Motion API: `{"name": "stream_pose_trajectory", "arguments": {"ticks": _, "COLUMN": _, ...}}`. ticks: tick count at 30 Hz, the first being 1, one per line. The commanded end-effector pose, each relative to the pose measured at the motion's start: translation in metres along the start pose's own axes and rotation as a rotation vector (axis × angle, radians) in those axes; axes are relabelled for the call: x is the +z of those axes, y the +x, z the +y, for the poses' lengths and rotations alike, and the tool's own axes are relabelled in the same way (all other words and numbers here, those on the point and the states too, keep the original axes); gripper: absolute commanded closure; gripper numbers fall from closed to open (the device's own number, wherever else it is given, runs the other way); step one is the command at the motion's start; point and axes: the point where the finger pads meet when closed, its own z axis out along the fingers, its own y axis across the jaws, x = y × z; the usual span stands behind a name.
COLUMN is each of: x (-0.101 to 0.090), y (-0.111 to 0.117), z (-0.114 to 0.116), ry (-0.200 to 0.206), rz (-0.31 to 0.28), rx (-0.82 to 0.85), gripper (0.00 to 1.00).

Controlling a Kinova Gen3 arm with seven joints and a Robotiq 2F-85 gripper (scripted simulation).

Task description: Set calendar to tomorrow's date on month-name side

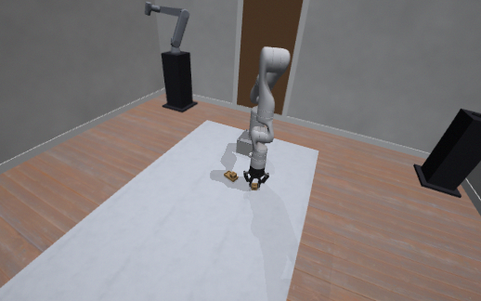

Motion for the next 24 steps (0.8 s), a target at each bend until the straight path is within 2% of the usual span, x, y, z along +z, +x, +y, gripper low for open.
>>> {"name": "stream_pose_trajectory", "arguments": {"ticks": 1, "x": -0.0005, "y": -0.0005, "z": 0.0000, "ry": 0.000, "rz": -0.001, "rx": 0.000, "gripper": 0.62}}
{"name": "stream_pose_trajectory", "arguments": {"ticks": 6, "x": -0.0005, "y": -0.0005, "z": 0.0000, "ry": 0.000, "rz": -0.001, "rx": 0.000, "gripper": 0.58}}
{"name": "stream_pose_trajectory", "arguments": {"ticks": 7, "x": -0.0005, "y": -0.0005, "z": 0.0000, "ry": 0.000, "rz": -0.001, "rx": 0.000, "gripper": 0.54}}
{"name": "stream_pose_trajectory", "arguments": {"ticks": 19, "x": -0.0007, "y": -0.0005, "z": 0.0000, "ry": 0.000, "rz": -0.001, "rx": 0.000, "gripper": 0.54}}
{"name": "stream_pose_trajectory", "arguments": {"ticks": 24, "x": -0.0092, "y": -0.0005, "z": 0.0000, "ry": 0.000, "rz": -0.001, "rx": 0.000, "gripper": 0.54}}
